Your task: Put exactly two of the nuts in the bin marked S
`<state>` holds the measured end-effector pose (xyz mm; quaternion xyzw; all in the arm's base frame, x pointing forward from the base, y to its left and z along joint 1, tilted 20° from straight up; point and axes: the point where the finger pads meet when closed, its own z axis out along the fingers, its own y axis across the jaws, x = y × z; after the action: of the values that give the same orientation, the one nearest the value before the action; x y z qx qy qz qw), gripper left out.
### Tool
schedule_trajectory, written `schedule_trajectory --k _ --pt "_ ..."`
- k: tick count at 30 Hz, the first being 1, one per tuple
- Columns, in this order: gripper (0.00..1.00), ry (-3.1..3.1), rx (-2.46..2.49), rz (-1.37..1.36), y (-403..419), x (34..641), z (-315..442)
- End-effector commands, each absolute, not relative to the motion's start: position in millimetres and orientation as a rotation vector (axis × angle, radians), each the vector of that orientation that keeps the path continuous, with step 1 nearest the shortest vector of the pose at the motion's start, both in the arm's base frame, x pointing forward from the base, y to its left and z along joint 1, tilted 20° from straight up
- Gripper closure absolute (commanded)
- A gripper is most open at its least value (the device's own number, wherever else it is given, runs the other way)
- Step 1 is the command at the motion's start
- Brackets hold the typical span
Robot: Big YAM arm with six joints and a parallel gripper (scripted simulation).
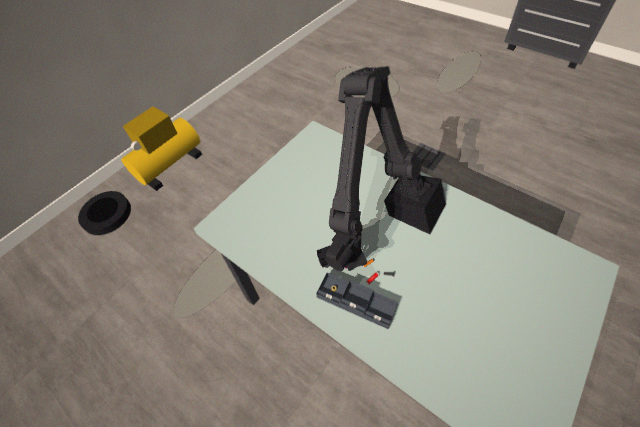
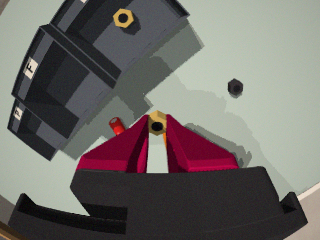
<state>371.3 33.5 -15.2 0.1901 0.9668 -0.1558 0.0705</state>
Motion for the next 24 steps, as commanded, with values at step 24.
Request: schedule_trajectory --k 24 --pt "0.89 2.860 0.562 -0.418 51.1 390.0 11.0"
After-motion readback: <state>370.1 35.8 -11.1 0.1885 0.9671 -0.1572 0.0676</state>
